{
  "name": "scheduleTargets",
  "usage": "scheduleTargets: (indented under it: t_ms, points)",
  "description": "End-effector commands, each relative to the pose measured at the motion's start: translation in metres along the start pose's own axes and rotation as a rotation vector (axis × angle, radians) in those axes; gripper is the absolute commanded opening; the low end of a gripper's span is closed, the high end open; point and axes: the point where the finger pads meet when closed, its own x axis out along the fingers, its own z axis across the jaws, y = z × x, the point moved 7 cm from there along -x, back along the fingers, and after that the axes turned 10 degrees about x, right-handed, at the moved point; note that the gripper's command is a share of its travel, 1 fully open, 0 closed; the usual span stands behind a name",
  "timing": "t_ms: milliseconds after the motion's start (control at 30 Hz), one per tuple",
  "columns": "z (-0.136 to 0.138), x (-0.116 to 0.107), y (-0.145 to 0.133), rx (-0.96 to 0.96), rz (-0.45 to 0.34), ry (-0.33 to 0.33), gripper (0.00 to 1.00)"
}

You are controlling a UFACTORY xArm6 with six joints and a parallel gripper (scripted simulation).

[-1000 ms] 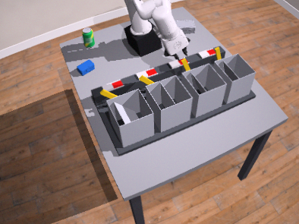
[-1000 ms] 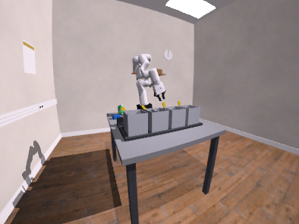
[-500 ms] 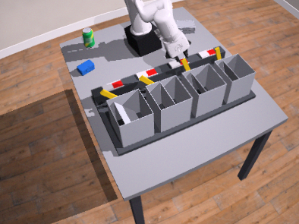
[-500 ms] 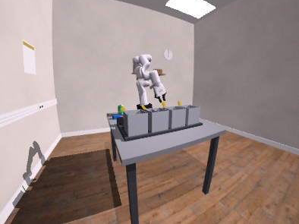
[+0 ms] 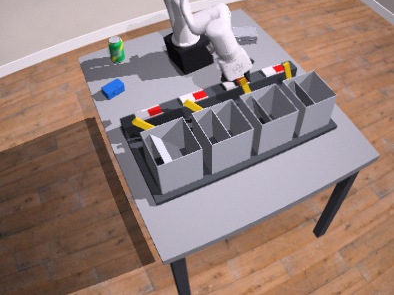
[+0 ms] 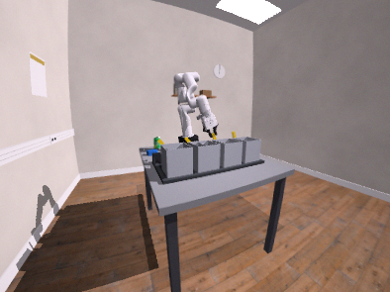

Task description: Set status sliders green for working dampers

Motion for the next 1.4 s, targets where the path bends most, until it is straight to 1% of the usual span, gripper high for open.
scheduleTargets:
  t_ms: [0, 300, 1100, 1133, 1367]
  points:
    - [0.001, 0.009, -0.001, -0.001, -0.003, -0.001, 0.39]
    - [0.001, 0.022, -0.002, -0.001, -0.003, -0.001, 0.39]
    - [0.001, 0.026, -0.002, -0.001, -0.003, -0.001, 0.39]
    - [0.001, 0.026, -0.002, -0.001, -0.003, -0.001, 0.19]
    - [0.001, 0.026, -0.002, -0.001, -0.003, -0.001, 0.19]
